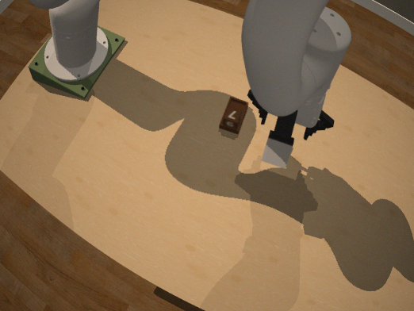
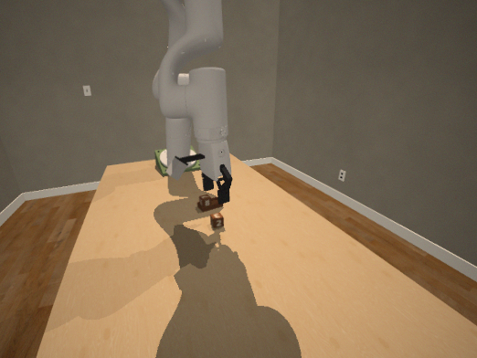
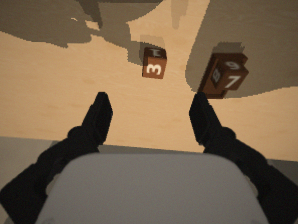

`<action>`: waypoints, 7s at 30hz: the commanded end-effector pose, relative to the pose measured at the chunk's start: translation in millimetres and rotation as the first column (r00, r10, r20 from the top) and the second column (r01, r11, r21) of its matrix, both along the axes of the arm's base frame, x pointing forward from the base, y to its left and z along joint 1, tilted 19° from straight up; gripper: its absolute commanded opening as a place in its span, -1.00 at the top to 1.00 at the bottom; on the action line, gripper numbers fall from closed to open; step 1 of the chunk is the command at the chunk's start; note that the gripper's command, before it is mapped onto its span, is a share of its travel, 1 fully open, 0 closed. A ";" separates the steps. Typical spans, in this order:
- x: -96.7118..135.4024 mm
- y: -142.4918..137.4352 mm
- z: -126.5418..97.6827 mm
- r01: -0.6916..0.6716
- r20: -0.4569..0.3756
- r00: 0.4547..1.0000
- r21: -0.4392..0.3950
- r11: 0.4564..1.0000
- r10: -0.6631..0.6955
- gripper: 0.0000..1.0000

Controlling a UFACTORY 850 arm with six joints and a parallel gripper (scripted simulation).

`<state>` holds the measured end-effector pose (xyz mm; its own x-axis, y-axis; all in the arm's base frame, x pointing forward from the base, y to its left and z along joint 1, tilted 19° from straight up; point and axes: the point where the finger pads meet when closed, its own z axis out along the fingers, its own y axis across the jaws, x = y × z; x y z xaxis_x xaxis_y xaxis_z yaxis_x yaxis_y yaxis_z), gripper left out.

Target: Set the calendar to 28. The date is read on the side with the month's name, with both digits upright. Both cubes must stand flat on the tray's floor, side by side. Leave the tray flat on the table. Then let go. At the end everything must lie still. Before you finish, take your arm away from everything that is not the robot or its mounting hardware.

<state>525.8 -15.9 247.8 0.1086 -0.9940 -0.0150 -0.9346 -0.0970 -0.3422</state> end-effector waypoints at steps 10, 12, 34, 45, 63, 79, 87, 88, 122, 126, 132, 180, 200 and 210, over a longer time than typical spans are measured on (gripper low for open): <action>-3.8 -0.1 0.1 0.126 -0.016 0.992 0.007 0.992 -0.125 0.01; -3.8 -0.1 0.1 0.126 -0.016 0.992 0.007 0.992 -0.125 0.01; -3.8 -0.1 0.1 0.126 -0.016 0.992 0.007 0.992 -0.125 0.01; -3.6 -0.1 -0.4 0.126 -0.016 0.992 0.006 0.992 -0.126 0.01; 0.8 0.5 -12.9 0.126 -0.016 0.992 0.005 0.992 -0.126 0.01; 8.0 1.4 -33.5 0.126 -0.016 0.992 0.005 0.992 -0.126 0.01; 11.3 1.8 -42.9 0.126 -0.016 0.992 0.005 0.992 -0.126 0.01; 11.3 1.8 -42.9 0.126 -0.016 0.992 0.005 0.992 -0.126 0.01; 13.3 2.1 -48.7 0.126 -0.016 0.992 0.005 0.992 -0.126 0.01; 13.3 2.1 -48.7 0.126 -0.016 0.992 0.005 0.992 -0.126 0.01; 13.3 2.1 -48.7 0.126 -0.016 0.992 0.005 0.992 -0.126 0.01; 14.1 2.1 -48.4 0.126 -0.016 0.992 0.005 0.992 -0.126 0.01; 15.4 2.1 -52.0 0.126 -0.016 0.992 0.005 0.992 -0.126 0.01; 19.8 2.3 -64.6 0.126 -0.016 0.992 0.005 0.992 -0.126 0.01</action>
